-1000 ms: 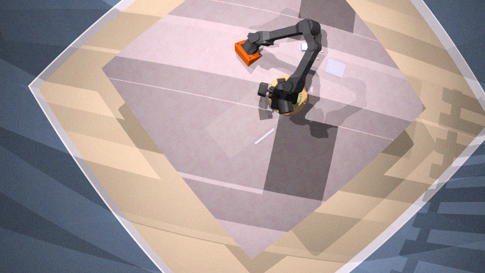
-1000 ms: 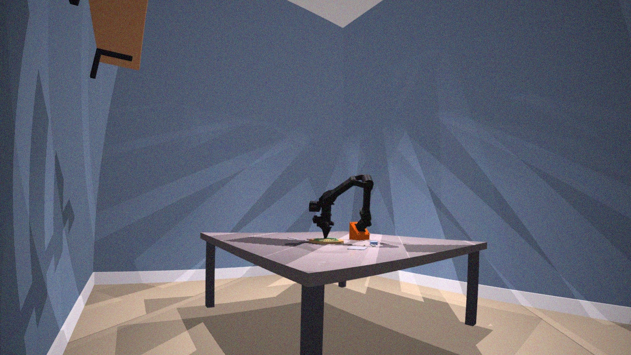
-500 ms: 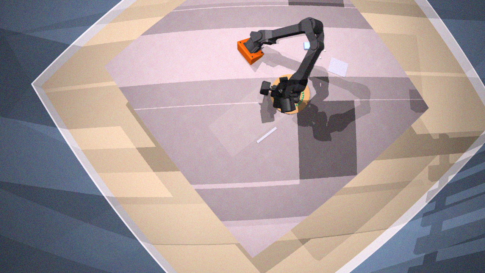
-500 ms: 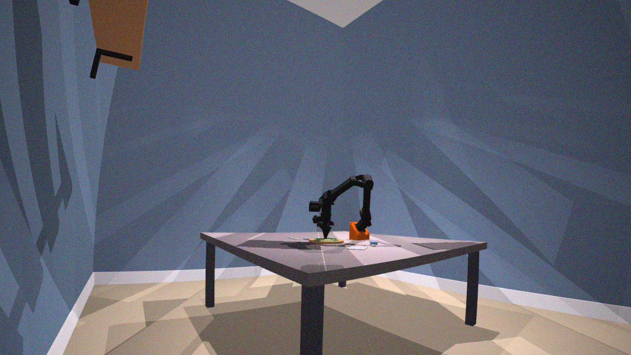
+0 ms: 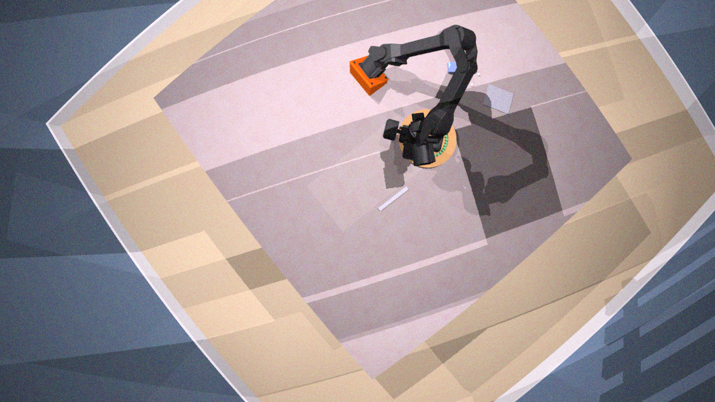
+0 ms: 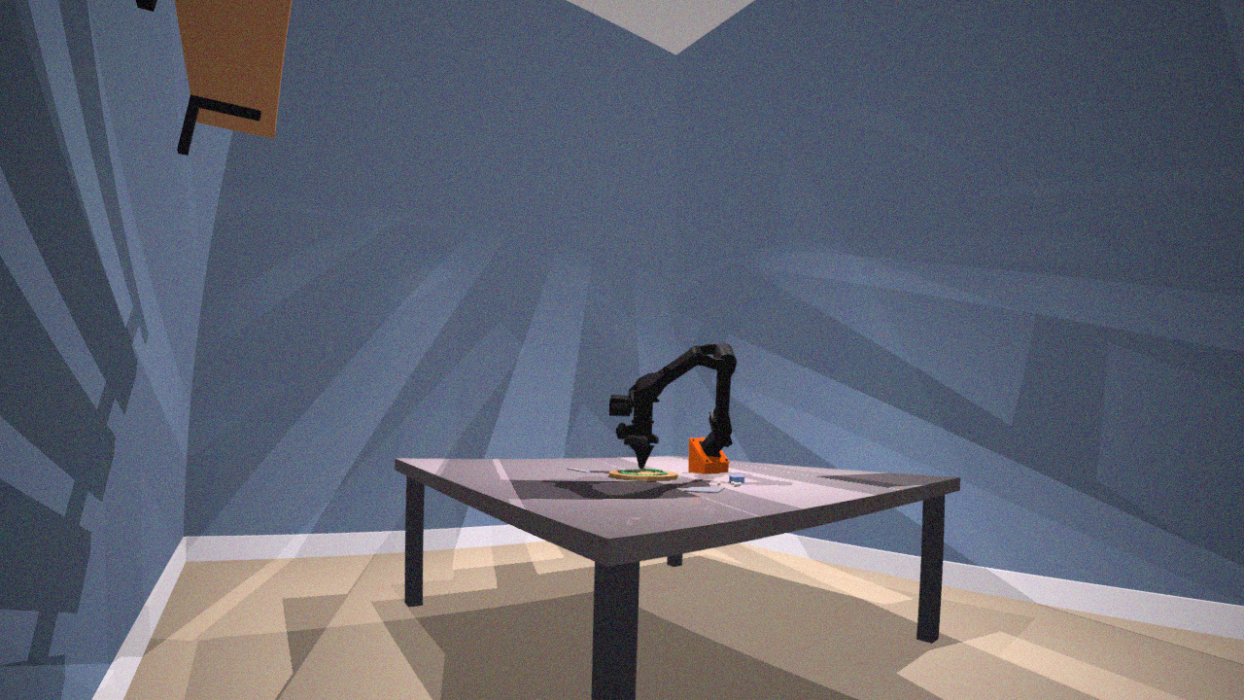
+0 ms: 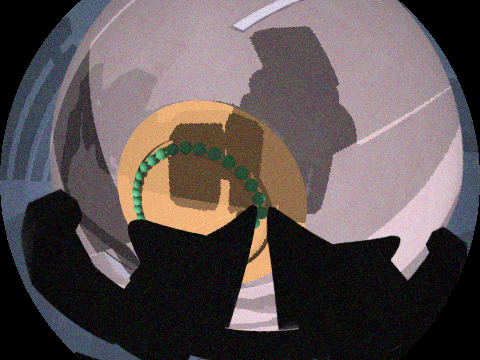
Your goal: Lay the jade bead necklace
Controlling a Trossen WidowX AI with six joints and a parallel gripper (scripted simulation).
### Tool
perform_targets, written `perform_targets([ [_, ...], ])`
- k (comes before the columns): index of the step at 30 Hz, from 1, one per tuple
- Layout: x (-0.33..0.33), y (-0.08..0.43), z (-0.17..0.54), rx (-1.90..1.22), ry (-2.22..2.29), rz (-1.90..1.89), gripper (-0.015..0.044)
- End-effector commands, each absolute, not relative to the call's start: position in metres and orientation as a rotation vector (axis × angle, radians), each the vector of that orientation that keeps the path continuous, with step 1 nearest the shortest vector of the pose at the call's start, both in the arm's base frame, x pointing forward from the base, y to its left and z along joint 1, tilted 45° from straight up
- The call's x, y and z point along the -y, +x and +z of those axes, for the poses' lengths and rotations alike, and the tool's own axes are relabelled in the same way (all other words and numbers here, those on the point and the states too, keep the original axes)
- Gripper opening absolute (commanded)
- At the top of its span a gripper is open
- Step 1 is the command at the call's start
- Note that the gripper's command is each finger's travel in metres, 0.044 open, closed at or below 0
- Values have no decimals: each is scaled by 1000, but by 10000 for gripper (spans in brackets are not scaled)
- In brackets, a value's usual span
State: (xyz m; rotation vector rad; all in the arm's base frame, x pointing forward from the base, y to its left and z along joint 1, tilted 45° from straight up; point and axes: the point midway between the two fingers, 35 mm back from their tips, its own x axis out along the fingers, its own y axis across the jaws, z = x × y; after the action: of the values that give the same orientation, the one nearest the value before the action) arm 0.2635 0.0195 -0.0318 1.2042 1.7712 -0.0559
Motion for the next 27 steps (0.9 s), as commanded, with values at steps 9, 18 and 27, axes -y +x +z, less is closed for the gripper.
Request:
perform_targets([
  [9,-22,263,-35,-1772,1201,-52,131],
  [18,-21,262,-34,-1773,1203,-53,368],
  [27,-17,262,-29,-1778,1209,-57,440],
])
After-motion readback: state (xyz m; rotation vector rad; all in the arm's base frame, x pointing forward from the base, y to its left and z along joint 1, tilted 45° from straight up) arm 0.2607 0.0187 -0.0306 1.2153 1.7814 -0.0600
